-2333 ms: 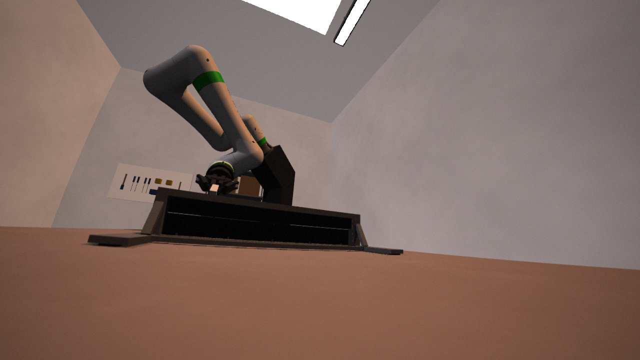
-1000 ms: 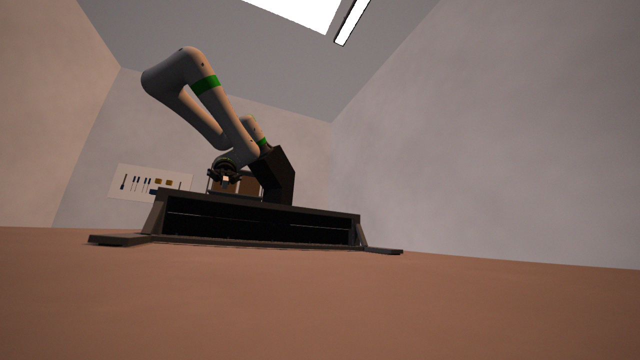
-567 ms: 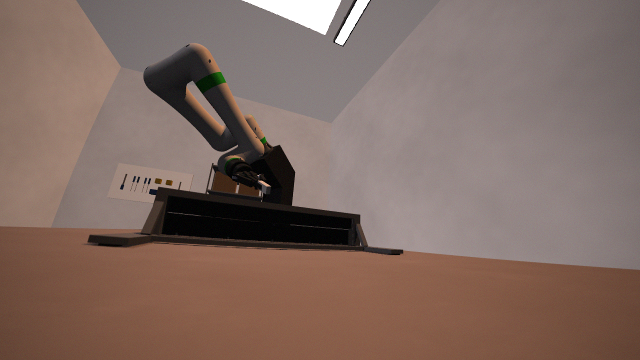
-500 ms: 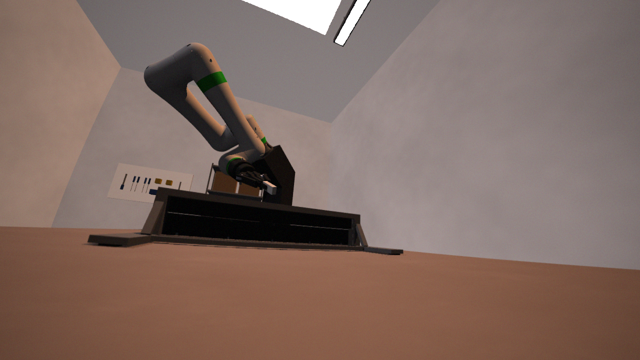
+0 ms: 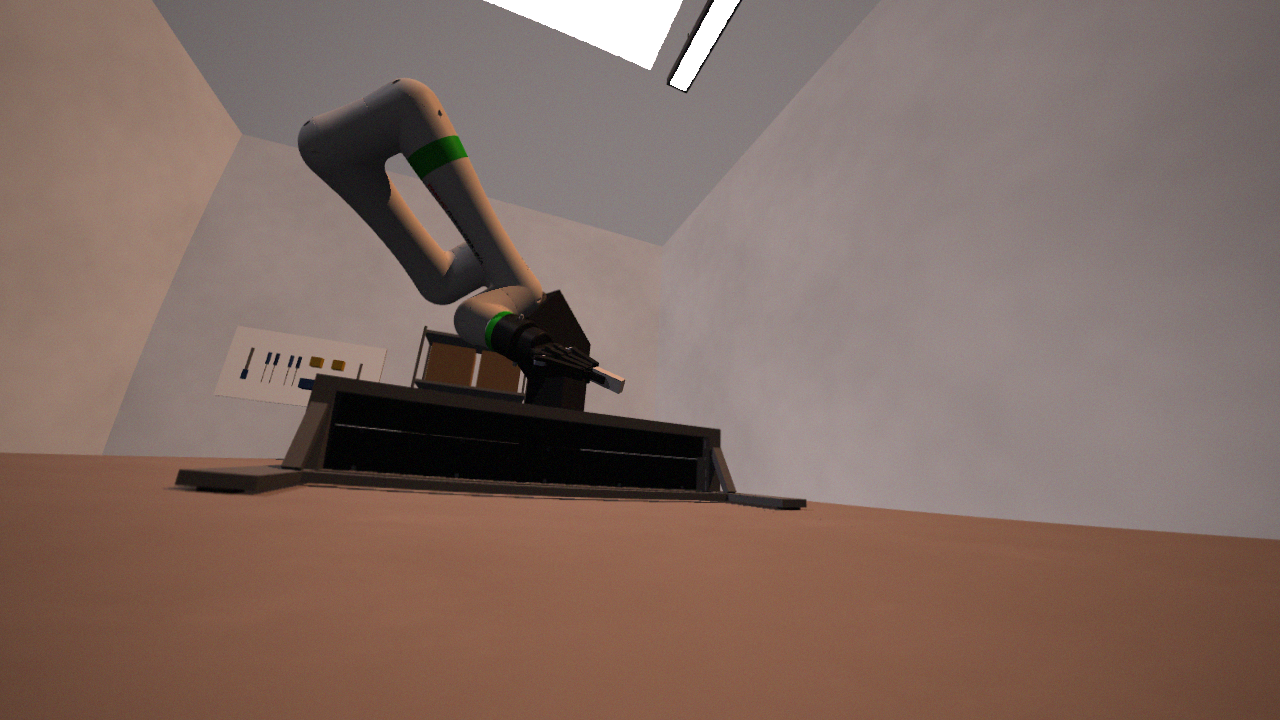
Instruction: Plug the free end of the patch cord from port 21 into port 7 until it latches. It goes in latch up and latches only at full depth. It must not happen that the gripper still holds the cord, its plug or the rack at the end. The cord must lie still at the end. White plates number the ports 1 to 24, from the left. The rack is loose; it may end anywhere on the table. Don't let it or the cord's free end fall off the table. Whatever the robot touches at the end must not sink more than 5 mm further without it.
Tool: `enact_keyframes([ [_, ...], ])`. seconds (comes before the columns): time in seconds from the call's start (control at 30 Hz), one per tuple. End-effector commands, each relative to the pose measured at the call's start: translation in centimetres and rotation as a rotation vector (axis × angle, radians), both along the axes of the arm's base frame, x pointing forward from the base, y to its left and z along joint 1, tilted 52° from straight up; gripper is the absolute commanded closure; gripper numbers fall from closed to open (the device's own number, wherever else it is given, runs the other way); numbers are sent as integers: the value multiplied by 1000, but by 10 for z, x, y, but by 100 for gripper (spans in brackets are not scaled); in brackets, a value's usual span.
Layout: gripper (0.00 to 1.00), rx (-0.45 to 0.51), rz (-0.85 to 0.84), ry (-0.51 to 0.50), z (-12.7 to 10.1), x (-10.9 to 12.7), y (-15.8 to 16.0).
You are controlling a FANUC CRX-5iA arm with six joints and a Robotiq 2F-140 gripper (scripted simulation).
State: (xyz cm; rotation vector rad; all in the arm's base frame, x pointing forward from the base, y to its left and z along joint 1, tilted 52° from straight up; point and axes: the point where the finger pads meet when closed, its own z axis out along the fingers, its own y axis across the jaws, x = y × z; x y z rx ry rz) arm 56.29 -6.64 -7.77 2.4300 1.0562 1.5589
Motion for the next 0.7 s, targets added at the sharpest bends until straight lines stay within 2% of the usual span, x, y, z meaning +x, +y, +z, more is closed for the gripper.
enact_keyframes([
  [0.0,100,6,53,103,-28,-7,31],
  [0.43,100,-63,194,425,-105,-61,101],
  [0.5,100,-63,194,425,-105,-61,101],
  [0.53,100,-99,220,502,-121,-78,112],
  [0.67,100,-161,250,602,-140,-101,122],
])
